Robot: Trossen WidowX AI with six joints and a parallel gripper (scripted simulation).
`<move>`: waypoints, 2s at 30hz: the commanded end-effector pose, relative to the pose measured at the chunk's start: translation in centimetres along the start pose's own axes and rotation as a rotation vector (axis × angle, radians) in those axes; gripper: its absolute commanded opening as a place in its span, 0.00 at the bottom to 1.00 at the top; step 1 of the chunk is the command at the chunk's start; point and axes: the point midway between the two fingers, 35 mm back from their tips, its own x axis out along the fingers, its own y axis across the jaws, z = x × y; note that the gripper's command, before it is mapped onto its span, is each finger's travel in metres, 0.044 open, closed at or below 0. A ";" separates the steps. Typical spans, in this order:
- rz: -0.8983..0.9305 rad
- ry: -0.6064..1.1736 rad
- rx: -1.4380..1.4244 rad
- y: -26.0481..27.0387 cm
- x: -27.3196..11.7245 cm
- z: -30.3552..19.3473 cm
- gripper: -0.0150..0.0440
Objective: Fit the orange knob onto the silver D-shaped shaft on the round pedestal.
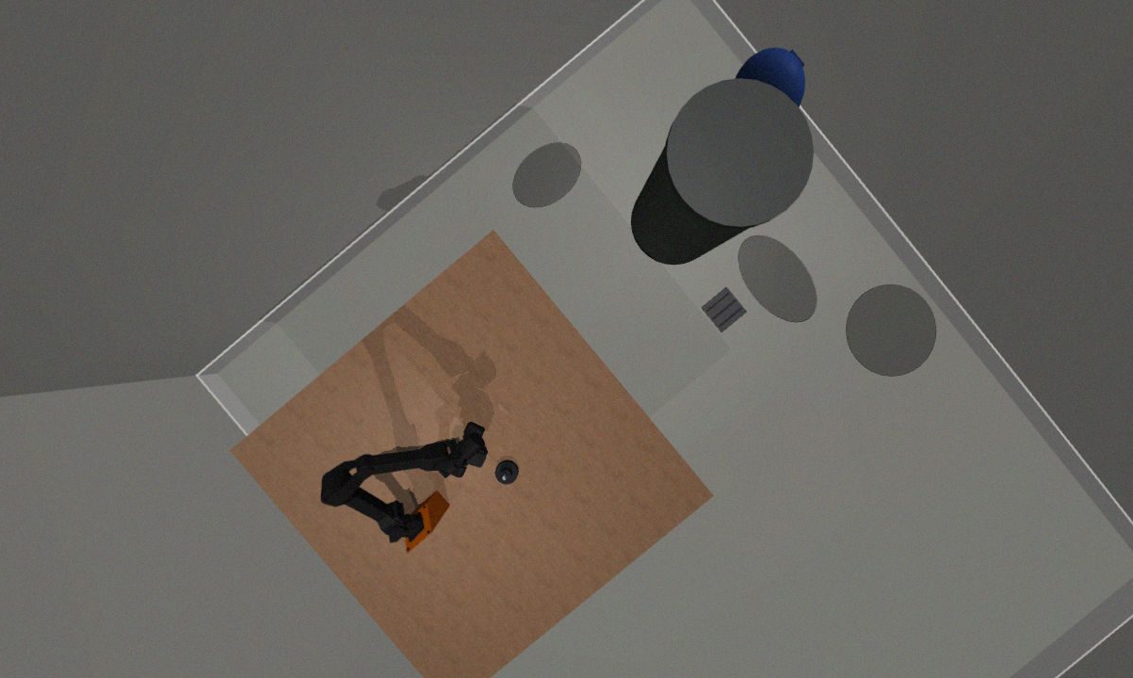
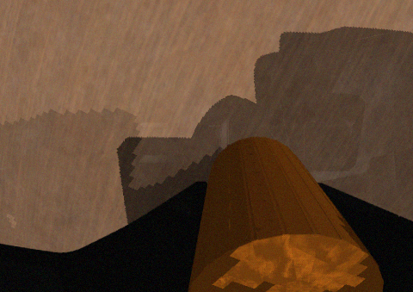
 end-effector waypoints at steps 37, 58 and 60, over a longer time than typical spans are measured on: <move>0.000 0.000 0.004 0.0 -6.4 0.1 1.00; -0.002 -0.002 0.000 0.1 -3.0 0.3 1.00; -0.002 -0.002 0.001 0.1 -2.6 0.3 1.00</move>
